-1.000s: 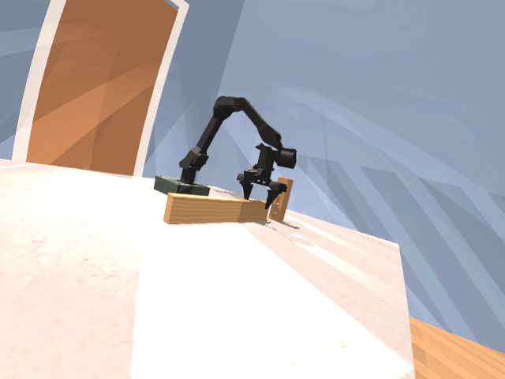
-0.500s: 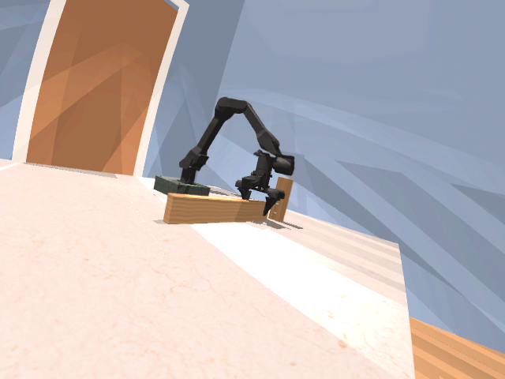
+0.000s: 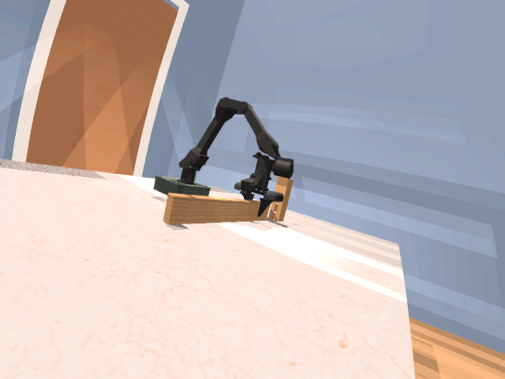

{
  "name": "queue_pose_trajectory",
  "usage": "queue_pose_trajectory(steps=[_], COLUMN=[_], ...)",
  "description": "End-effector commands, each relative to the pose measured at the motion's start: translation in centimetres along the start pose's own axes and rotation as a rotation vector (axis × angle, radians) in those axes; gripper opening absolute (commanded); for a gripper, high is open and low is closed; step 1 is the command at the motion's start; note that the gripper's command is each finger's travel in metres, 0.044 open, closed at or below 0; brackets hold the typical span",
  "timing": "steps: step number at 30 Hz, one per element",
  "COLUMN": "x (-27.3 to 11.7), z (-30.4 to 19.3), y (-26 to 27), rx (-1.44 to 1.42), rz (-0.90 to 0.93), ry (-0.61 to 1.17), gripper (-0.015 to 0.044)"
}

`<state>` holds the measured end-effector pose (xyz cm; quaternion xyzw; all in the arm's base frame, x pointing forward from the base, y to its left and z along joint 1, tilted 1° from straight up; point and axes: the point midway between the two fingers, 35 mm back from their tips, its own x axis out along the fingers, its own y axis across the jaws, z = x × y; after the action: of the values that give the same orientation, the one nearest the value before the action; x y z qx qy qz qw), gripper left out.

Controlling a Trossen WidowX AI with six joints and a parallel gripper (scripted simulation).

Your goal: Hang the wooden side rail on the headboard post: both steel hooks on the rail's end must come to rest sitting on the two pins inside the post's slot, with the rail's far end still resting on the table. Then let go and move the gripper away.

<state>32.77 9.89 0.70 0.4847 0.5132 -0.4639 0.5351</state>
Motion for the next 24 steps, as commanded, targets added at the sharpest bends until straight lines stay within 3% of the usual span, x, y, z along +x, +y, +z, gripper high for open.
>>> queue_pose_trajectory(steps=[1,8,11,24], x=[0.06,0.06,0.06,0.01], z=[0.05,0.05,0.05,0.04], y=[0.03,0.03,0.03,0.33], rx=[0.002,0.002,0.002,0.002], rz=[0.002,0.002,0.002,0.002], ry=[-0.003,-0.003,-0.003,-0.003], gripper=[0.0151,0.0085,0.0006,0.0000])
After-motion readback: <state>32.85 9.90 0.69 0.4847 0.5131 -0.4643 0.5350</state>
